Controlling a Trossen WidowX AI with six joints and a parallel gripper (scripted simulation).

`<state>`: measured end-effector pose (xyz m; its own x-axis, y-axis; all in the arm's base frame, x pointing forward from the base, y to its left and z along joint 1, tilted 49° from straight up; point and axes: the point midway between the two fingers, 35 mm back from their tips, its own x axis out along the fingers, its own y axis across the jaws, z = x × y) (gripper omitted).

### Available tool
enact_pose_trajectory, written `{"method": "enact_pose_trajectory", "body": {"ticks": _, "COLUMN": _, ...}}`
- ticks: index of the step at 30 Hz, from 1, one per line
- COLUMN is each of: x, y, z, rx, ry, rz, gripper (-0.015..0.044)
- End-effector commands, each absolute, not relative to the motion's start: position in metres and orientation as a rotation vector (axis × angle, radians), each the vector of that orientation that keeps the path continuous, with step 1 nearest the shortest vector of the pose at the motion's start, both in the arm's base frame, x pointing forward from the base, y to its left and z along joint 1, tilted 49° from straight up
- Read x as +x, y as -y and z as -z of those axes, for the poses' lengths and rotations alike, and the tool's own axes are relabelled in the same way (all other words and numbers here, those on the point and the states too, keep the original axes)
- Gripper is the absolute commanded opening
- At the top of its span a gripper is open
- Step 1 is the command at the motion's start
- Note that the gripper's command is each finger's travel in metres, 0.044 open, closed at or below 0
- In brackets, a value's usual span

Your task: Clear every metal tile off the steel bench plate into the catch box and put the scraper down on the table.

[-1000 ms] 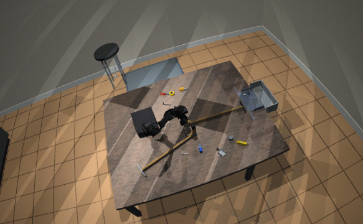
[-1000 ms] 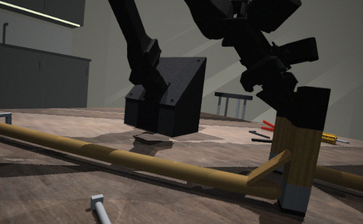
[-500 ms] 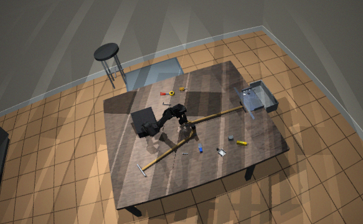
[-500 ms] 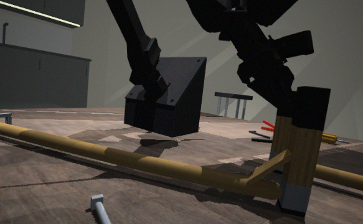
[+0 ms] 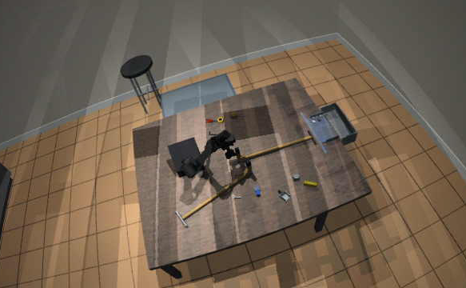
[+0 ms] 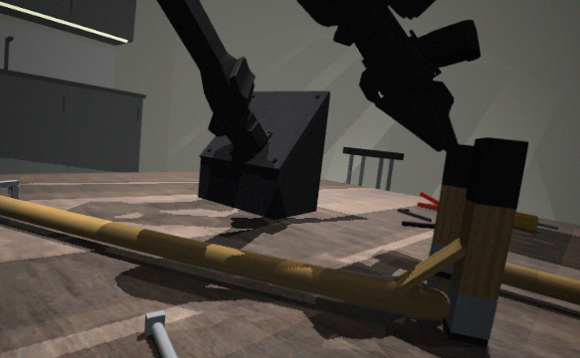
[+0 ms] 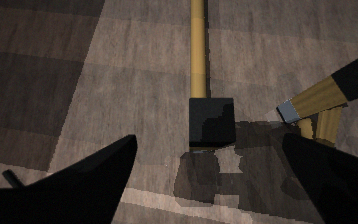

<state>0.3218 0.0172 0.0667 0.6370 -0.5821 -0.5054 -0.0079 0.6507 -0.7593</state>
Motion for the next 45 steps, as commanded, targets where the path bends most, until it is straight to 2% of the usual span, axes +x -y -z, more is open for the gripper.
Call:
{"method": "enact_pose_trajectory", "body": {"ticks": 1, "x": 0.318, "y": -0.019, "z": -0.073, "rx": -0.803, "ry": -0.815, "rz": 0.381, "gripper": 0.044}}
{"method": "enact_pose_trajectory", "body": {"ticks": 22, "x": 0.319, "y": -0.101, "z": -0.132, "rx": -0.872, "ry": -0.548, "rz": 0.239, "gripper": 0.044}}
{"method": "enact_pose_trajectory", "body": {"ticks": 45, "x": 0.282, "y": -0.181, "z": -0.201, "rx": -0.875, "ry": -0.281, "rz": 0.09, "gripper": 0.044}}
